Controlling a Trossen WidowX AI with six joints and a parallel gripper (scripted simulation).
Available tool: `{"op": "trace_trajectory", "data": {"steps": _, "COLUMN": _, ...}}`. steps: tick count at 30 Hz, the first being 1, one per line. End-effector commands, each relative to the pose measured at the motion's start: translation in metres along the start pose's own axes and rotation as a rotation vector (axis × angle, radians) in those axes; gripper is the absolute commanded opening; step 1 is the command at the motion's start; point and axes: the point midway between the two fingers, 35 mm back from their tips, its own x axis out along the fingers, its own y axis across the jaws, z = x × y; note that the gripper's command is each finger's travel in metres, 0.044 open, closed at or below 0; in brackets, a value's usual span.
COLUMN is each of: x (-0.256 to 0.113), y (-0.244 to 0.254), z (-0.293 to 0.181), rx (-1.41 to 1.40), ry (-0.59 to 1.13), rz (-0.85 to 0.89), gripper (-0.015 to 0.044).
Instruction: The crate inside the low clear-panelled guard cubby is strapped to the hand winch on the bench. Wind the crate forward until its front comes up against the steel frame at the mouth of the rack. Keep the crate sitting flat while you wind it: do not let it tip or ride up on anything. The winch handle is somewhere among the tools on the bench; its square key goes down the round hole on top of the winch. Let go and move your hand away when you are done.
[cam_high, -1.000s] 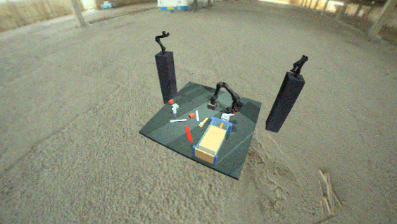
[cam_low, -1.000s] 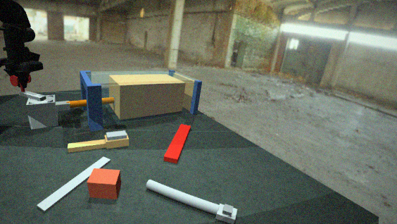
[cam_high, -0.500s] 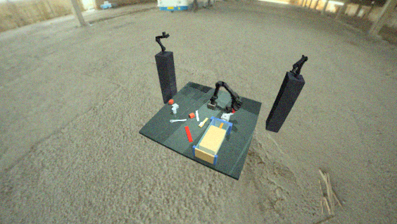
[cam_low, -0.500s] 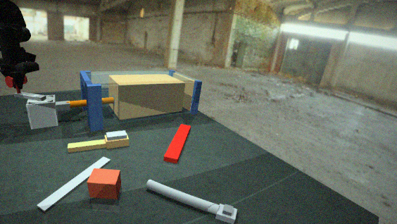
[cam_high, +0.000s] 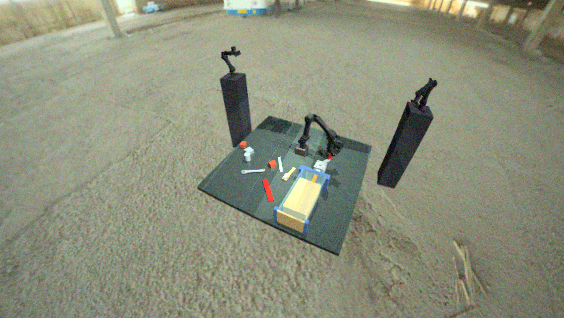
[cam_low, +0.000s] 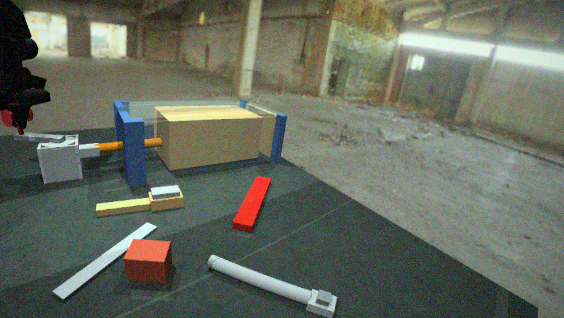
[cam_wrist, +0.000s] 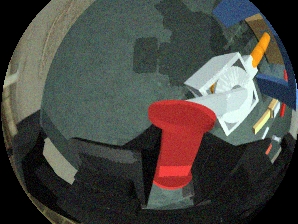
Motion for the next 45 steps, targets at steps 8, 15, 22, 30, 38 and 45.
{"op": "trace_trajectory", "data": {"steps": 8, "x": 0.002, "y": -0.011, "z": -0.023, "rx": 0.001, "ry": 0.038, "rz": -0.011, "gripper": 0.0}}
{"op": "trace_trajectory", "data": {"steps": 15, "x": 0.002, "y": -0.016, "z": -0.031, "rx": 0.001, "ry": 0.038, "rz": -0.012, "gripper": 0.0}}
{"op": "trace_trajectory", "data": {"steps": 22, "x": 0.002, "y": -0.022, "z": -0.037, "rx": 0.001, "ry": 0.039, "rz": -0.012, "gripper": 0.0}}
{"op": "trace_trajectory", "data": {"steps": 30, "x": 0.002, "y": -0.03, "z": -0.044, "rx": 0.001, "ry": 0.039, "rz": -0.013, "gripper": 0.0}}
{"op": "trace_trajectory", "data": {"steps": 38, "x": 0.001, "y": -0.038, "z": -0.05, "rx": 0.001, "ry": 0.04, "rz": -0.014, "gripper": 0.0}}
{"op": "trace_trajectory", "data": {"steps": 45, "x": 0.001, "y": -0.057, "z": -0.06, "rx": 0.001, "ry": 0.041, "rz": -0.016, "gripper": 0.0}}
